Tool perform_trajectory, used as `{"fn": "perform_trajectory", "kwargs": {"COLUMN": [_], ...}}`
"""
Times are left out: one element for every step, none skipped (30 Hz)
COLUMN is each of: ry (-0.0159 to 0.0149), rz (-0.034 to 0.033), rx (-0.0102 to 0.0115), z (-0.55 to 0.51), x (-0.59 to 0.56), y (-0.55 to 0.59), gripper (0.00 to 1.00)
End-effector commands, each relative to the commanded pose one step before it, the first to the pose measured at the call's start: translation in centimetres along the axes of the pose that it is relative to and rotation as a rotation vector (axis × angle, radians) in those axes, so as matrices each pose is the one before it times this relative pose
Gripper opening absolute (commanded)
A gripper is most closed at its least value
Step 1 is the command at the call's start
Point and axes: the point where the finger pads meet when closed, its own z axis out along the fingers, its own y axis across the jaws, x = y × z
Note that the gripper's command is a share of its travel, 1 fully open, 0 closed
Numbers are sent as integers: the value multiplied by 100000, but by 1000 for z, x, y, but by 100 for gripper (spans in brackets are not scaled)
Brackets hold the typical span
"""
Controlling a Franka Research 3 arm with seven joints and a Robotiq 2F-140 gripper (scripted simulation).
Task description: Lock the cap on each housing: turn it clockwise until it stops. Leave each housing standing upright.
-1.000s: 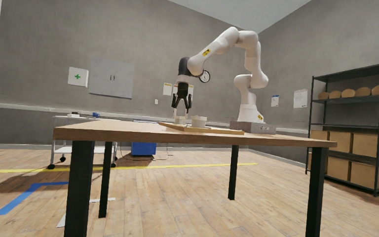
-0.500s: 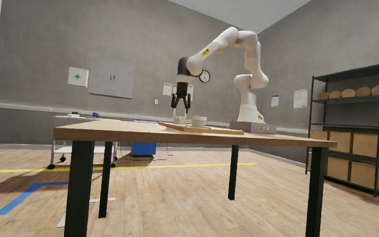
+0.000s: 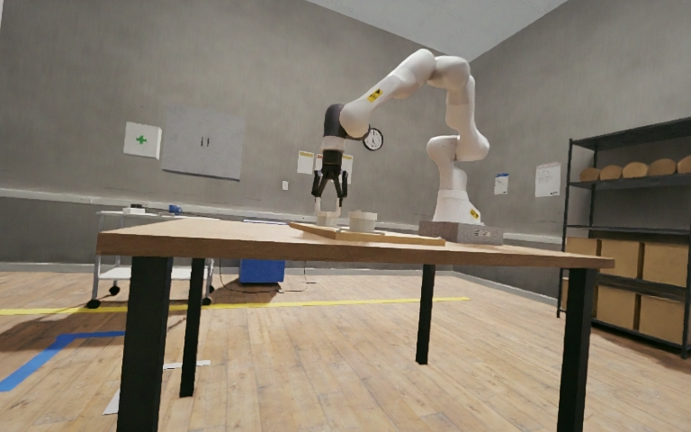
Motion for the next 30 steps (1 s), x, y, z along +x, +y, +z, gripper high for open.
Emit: {"fn": "perform_trajectory", "kwargs": {"ry": [-7, 0, 0, 0, 0, 0, 0, 0, 0, 0, 0, 0, 0, 0, 0, 0, 0, 0, 0, 0, 0, 0, 0, 0, 0, 0, 0, 0, 0, 0], "rz": [428, 0, 0, 0, 0, 0, 0, 0, 0, 0, 0, 0, 0, 0, 0, 0, 0, 0, 0, 0, 0, 0, 0, 0, 0, 0, 0, 0, 0, 0], "rx": [-270, 0, 0, 0, 0, 0, 0, 0, 0, 0, 0, 0, 0, 0, 0, 0, 0, 0, 0, 0, 0, 0, 0, 0, 0, 0, 0, 0, 0, 1], "z": [90, 0, 0, 0, 0, 0, 0, 0, 0, 0, 0, 0, 0, 0, 0, 0, 0, 0, 0, 0, 0, 0, 0, 0, 0, 0, 0, 0, 0, 0], "x": [-216, 0, 0, -17, -16, -15, -13, -12, -10, -8, -6, -5, -3, -2, -1, 0, 0, 3, 0, 0, 7, 13, 21, 28, 36, 44, 52, 59, 65, 71], "y": [219, 0, 0, 17, 16, 15, 14, 12, 10, 8, 6, 5, 3, 2, 1, 0, 0, 3, 0, 0, 7, 13, 20, 28, 36, 44, 52, 59, 66, 71], "gripper": [10, 10, 10, 10, 10, 10, 10, 10, 10, 10, 10, 10, 10, 10, 10, 10, 10, 10, 10, 10, 10, 10, 10, 10, 10, 10, 10, 10, 10, 10]}}
